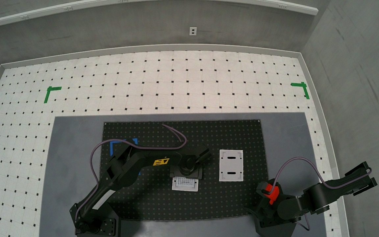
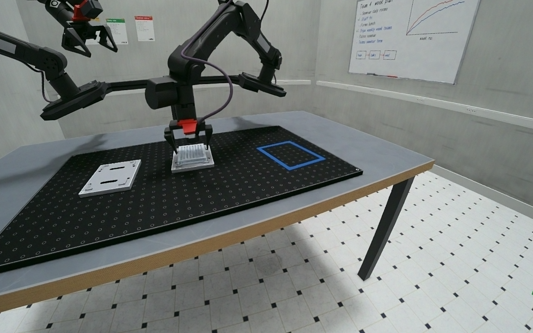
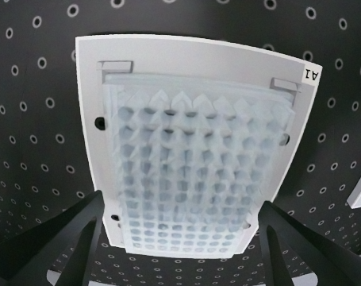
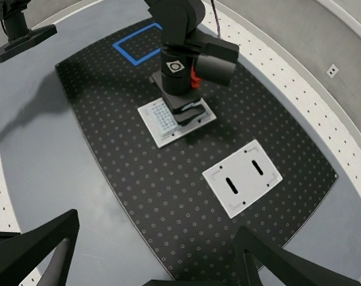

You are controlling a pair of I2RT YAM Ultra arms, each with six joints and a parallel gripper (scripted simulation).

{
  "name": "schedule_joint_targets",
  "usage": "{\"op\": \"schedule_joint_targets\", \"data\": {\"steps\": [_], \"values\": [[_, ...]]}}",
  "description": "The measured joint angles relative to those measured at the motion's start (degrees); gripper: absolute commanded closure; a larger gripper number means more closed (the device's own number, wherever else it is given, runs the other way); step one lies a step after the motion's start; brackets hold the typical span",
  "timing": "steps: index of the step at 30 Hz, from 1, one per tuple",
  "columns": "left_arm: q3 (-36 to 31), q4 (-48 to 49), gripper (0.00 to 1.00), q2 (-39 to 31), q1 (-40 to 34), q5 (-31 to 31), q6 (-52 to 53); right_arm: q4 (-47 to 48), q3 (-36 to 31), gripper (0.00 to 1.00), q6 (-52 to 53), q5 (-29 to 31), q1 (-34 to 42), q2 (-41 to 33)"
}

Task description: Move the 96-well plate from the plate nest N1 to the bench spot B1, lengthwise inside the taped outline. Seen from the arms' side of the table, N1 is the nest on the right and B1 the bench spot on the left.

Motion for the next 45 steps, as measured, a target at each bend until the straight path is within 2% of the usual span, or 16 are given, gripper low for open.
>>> {"op": "schedule_joint_targets", "data": {"steps": [3,4,6,7,11,20,21,22,23,30,40,45], "values": [[0.28,0.42,0.0,0.57,0.24,-0.02,0.17,0.0,0.0,0.0,0.0,0.0,0.0,0.0],[0.44,0.59,0.04,0.81,0.31,-0.02,0.22,0.0,0.0,0.0,0.0,0.0,0.0,0.0],[0.59,0.76,0.04,1.09,0.31,-0.04,0.28,0.0,0.0,0.0,0.0,0.0,0.0,0.0],[0.63,0.76,0.09,1.18,0.31,-0.04,0.31,0.0,0.0,0.0,0.0,0.0,0.0,0.0],[0.66,1.03,0.09,1.22,0.33,0.04,0.31,0.0,0.0,0.0,0.0,0.0,0.0,0.0],[0.63,1.07,0.21,1.22,0.31,0.02,0.31,0.0,0.0,0.0,0.0,0.0,0.0,0.0],[0.63,1.07,0.33,1.22,0.31,0.02,0.31,0.0,0.0,0.0,0.0,0.0,0.0,0.0],[0.63,1.07,0.21,1.22,0.31,0.02,0.31,0.0,0.0,0.0,0.0,0.0,0.0,0.0],[0.63,1.07,0.19,1.22,0.31,0.02,0.31,0.0,0.0,0.0,0.0,0.0,0.0,0.0],[0.17,0.94,0.19,0.72,0.28,0.17,0.13,0.0,0.0,0.0,0.0,0.0,0.0,0.0],[-0.72,-1.6,0.19,-4.26,-0.76,0.15,-0.68,0.26,0.0,0.0,-0.22,-0.07,0.0,0.0],[-4.15,0.79,0.19,-5.97,-0.31,-0.07,0.9,3.69,0.81,0.0,-1.73,-0.94,0.0,0.5]]}}
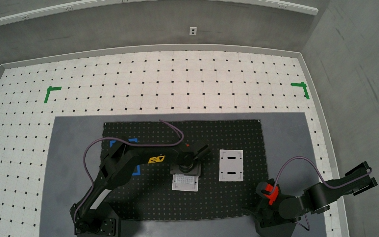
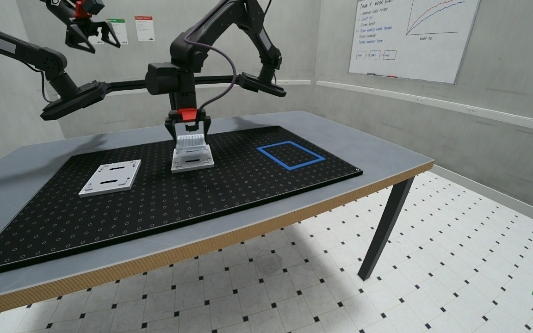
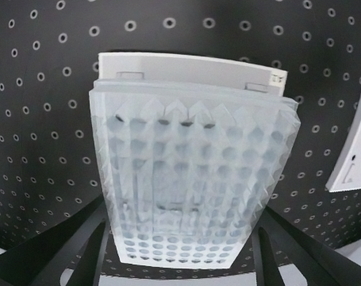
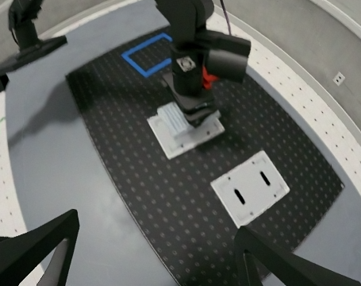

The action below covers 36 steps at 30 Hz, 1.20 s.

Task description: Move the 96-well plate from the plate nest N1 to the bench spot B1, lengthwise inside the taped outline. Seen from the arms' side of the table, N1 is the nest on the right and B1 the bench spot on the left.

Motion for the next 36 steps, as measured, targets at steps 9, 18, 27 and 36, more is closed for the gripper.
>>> {"op": "schedule_joint_targets", "data": {"steps": [9,18,27,36], "values": [[-16.9,7.04,0.19,-9.6,7.15,-0.85,7.58,16.81,2.6,0.0,-7.87,-3.41,-4.9,9.27],[-29.53,13.29,0.19,-20.22,18.01,-2.03,17.92,39.17,5.62,0.0,-17.59,-8.13,-13.11,18.29],[-37.59,17.68,0.19,-26.93,26.36,-1.46,27.52,59.3,7.93,0.0,-25.44,-13.97,-20.59,37.81],[-40.94,19.26,0.19,-32.04,35.17,-1.33,34.97,75.25,10.16,0.0,-31.87,-18.27,-26.51,57.88]]}}
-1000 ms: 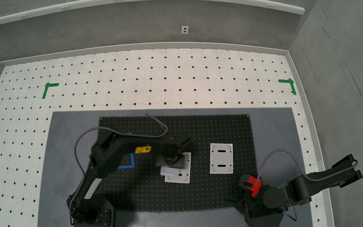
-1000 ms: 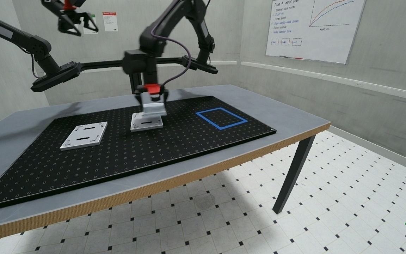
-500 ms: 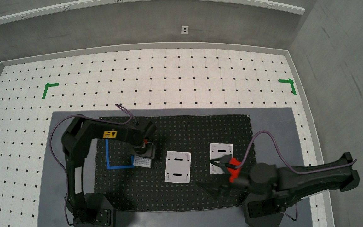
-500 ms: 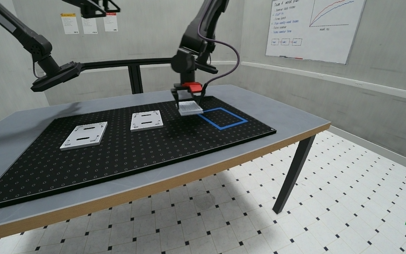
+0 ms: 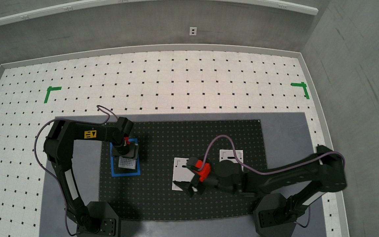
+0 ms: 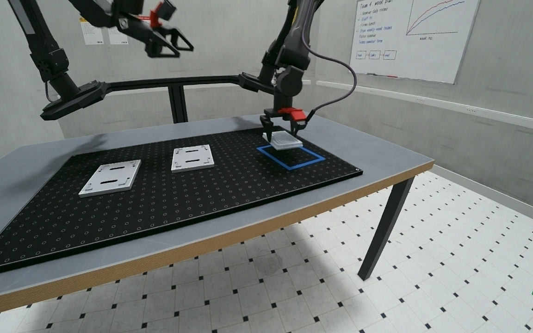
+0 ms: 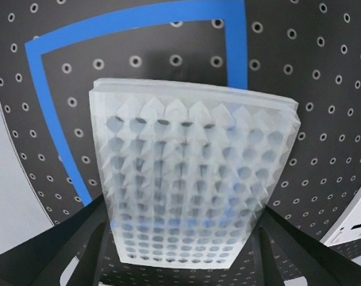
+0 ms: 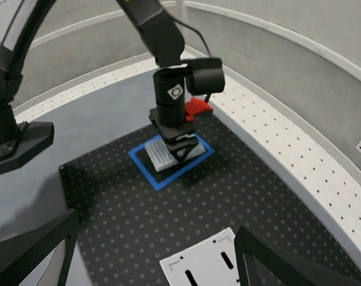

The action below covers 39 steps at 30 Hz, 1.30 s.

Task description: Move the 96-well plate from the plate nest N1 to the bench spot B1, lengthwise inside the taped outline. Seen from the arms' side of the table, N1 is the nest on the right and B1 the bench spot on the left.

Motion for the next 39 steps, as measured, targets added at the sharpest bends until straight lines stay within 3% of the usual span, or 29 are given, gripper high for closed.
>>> {"op": "schedule_joint_targets", "data": {"steps": [6,10,25,39], "values": [[-1.55,0.35,0.19,-1.95,3.41,0.35,-1.18,9.75,1.49,0.0,-3.17,-2.43,-3.39,15.89],[-1.77,0.46,0.19,-2.58,4.85,0.35,-4.22,11.15,1.55,0.0,-4.44,-3.15,-4.48,23.19],[-1.92,2.54,0.19,-2.43,4.66,0.46,-5.66,15.32,2.32,0.0,-5.27,-4.09,-4.46,23.43],[-1.92,5.75,0.19,2.45,5.86,0.52,-4.74,15.41,2.32,0.0,-5.27,-4.11,-4.46,23.43]]}}
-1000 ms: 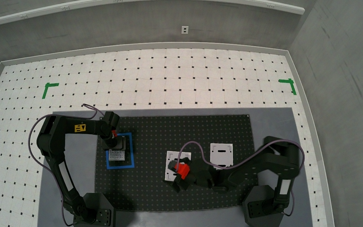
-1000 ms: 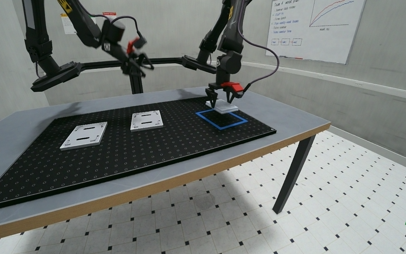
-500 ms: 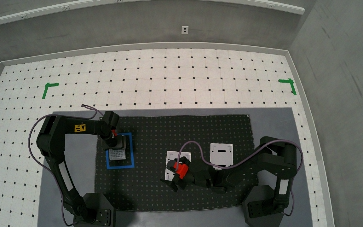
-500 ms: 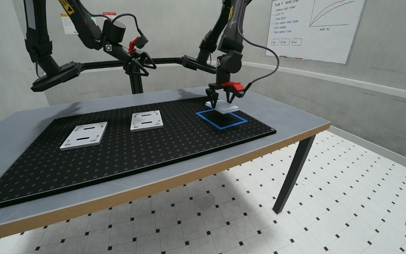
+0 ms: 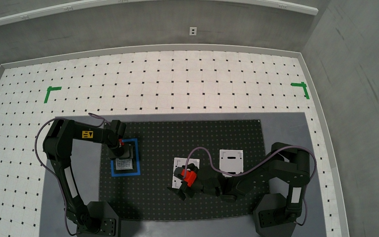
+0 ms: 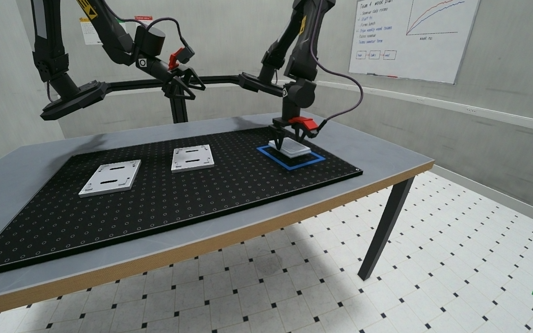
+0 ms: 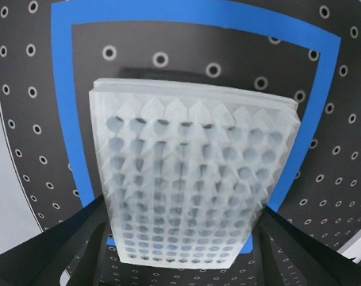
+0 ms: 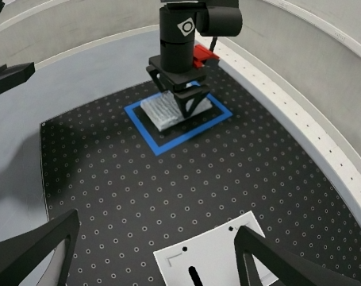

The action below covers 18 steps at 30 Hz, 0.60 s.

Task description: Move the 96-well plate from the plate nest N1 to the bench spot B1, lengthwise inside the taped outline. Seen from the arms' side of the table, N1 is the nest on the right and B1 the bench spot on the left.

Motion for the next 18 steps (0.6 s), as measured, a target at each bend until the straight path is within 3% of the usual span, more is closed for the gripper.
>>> {"op": "schedule_joint_targets", "data": {"steps": [18], "values": [[0.0,2.03,0.19,0.17,0.59,0.15,0.66,0.0,0.0,0.0,0.0,0.0,0.0,0.0]]}}
